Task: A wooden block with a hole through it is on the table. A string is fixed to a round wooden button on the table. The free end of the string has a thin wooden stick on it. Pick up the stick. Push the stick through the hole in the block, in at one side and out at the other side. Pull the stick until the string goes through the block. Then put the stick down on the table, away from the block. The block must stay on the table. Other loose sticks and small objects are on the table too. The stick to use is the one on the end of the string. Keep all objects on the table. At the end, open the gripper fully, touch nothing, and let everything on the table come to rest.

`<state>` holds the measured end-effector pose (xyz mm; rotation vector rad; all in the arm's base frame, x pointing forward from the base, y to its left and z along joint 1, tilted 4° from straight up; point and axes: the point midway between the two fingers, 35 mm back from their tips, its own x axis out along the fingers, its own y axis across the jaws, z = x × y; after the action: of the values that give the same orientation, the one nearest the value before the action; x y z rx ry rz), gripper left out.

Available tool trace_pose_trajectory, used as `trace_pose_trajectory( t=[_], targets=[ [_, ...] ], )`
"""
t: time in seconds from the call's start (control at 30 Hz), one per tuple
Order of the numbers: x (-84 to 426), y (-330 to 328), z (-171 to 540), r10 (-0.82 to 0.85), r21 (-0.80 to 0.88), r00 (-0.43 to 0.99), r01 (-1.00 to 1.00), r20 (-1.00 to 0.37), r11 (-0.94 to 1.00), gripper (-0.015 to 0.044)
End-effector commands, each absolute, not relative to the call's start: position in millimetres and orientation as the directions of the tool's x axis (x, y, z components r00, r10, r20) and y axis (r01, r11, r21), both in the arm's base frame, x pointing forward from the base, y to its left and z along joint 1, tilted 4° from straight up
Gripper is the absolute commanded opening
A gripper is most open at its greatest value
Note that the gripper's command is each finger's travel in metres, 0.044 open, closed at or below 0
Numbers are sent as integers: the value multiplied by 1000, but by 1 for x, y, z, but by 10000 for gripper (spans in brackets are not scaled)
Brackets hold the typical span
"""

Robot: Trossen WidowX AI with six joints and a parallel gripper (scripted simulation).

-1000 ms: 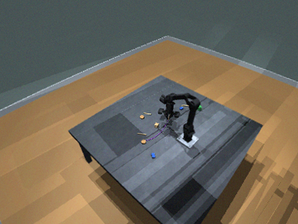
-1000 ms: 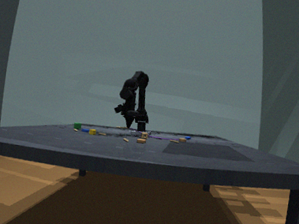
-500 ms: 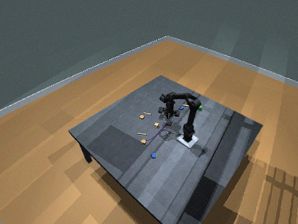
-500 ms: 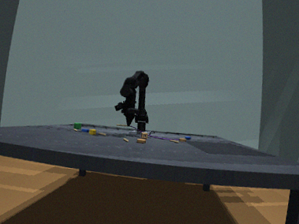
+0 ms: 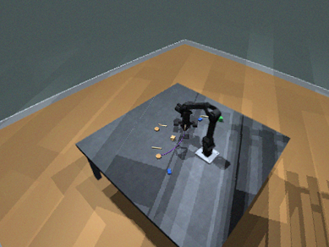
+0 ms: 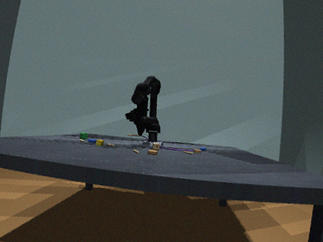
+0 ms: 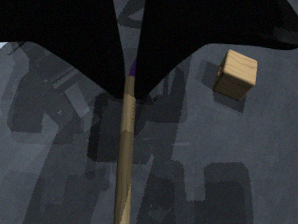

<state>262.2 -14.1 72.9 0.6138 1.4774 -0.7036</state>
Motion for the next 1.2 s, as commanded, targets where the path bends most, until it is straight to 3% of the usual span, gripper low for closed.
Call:
trace_pose_trajectory(
  t=[0.0, 0.6, 1.17],
  targets=[
    [265, -9, 72, -41, -59, -43, 664, -998, 745, 0],
    [273, 11, 74, -33, -52, -72, 276, -997, 960, 0],
    [279, 32, 74, -32, -18, -99, -137, -995, 990, 0]
  ],
)
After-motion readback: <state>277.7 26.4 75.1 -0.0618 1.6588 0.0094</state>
